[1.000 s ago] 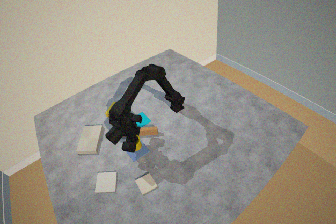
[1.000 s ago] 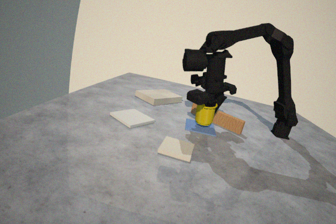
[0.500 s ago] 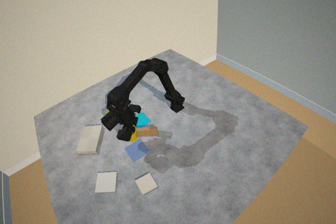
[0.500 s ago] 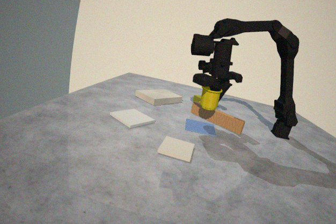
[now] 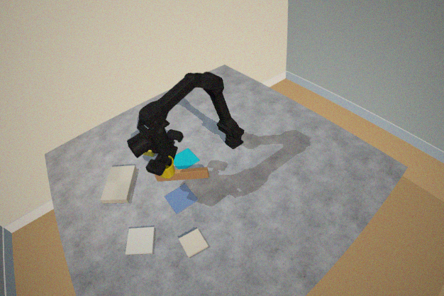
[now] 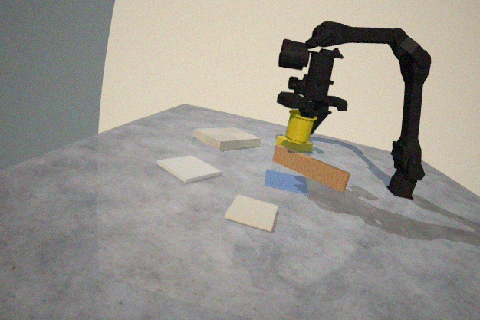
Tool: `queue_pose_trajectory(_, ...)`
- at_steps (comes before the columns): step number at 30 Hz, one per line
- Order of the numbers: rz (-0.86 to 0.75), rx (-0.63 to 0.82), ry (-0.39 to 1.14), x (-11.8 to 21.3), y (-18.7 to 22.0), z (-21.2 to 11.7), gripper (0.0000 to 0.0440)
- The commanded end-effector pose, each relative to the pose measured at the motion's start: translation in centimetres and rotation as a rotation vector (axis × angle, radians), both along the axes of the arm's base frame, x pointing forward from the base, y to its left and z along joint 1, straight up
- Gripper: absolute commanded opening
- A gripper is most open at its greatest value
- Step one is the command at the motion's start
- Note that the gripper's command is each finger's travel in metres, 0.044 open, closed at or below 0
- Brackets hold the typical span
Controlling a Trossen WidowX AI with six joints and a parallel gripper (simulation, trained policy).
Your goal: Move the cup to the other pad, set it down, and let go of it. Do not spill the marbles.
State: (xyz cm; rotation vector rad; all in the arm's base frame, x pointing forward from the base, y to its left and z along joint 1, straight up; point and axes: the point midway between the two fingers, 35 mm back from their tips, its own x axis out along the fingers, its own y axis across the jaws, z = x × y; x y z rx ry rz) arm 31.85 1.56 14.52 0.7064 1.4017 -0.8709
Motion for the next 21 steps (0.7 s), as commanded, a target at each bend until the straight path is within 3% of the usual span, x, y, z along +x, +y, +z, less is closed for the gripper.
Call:
queue_pose_trajectory(1,-0.023,0.003,-0.013,-0.2,-0.8,0.1,0.0)
queue_pose_trajectory(21,-0.143,0.0,-0.074,-1.7,-5.2,-0.3,0.0)
